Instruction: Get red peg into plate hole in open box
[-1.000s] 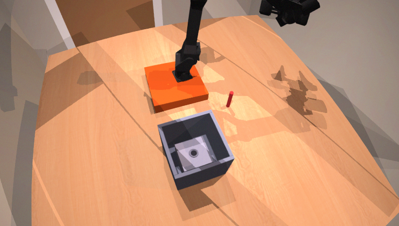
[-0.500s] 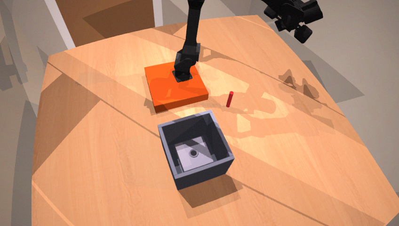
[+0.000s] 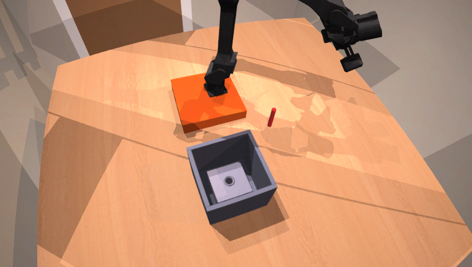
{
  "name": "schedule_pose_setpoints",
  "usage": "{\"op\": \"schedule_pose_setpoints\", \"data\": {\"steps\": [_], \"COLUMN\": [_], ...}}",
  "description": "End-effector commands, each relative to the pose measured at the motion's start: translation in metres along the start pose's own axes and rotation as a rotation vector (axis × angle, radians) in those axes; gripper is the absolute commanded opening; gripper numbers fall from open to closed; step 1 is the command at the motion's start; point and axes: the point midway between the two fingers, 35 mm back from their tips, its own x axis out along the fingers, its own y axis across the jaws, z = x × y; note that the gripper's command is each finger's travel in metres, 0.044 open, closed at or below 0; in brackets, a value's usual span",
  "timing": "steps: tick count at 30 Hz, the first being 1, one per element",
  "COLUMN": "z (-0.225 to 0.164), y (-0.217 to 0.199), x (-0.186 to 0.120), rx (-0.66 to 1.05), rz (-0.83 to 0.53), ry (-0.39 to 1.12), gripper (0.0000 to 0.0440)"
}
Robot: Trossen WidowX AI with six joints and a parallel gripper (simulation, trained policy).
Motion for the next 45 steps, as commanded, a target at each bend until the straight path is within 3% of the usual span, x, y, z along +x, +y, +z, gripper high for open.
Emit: {"op": "schedule_pose_setpoints", "data": {"steps": [1,23,45], "z": [-0.01,-0.061,-0.127], "y": [-0.011,-0.067,-0.087], "x": [-0.004,-0.05,-0.087], "rx": [0.1,0.812,1.527], "rz": [-0.041,-0.325,-0.596], "ry": [0.017,0.025,-0.023], "gripper": [0.044,0.044,0.044]}}
